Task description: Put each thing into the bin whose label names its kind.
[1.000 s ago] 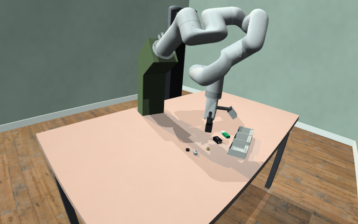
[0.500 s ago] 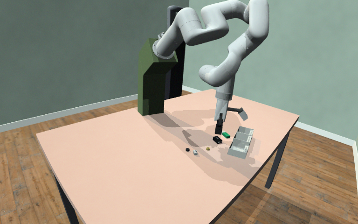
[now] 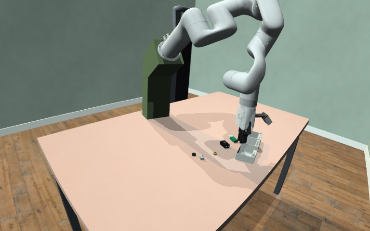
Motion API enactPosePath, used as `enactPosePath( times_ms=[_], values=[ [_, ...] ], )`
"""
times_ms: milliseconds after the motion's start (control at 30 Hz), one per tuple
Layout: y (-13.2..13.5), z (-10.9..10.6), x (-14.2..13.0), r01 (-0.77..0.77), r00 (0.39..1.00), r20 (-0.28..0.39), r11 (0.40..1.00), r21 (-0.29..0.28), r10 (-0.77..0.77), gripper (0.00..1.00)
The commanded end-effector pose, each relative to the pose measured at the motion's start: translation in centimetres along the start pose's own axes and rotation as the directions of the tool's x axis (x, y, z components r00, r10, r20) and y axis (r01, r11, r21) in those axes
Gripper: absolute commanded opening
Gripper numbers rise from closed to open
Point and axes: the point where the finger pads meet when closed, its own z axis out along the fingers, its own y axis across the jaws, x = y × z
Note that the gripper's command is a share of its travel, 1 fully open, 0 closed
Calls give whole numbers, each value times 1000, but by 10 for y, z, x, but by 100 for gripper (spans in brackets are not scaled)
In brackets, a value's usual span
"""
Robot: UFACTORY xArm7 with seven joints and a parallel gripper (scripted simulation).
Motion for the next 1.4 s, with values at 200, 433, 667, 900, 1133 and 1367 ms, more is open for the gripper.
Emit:
enactPosePath(
  times_ms=[200,433,667,900,1133,1367],
  values=[
    [17,2,22,366,931,2,931,17,-366,0],
    [17,2,22,615,789,-1,788,23,-615,0],
    [17,2,23,782,624,-7,623,28,-782,0],
    [17,2,23,823,568,-11,567,26,-823,0],
    [17,2,23,823,568,-11,568,26,-823,0],
    [17,8,22,823,568,-11,567,26,-823,0]
  ],
)
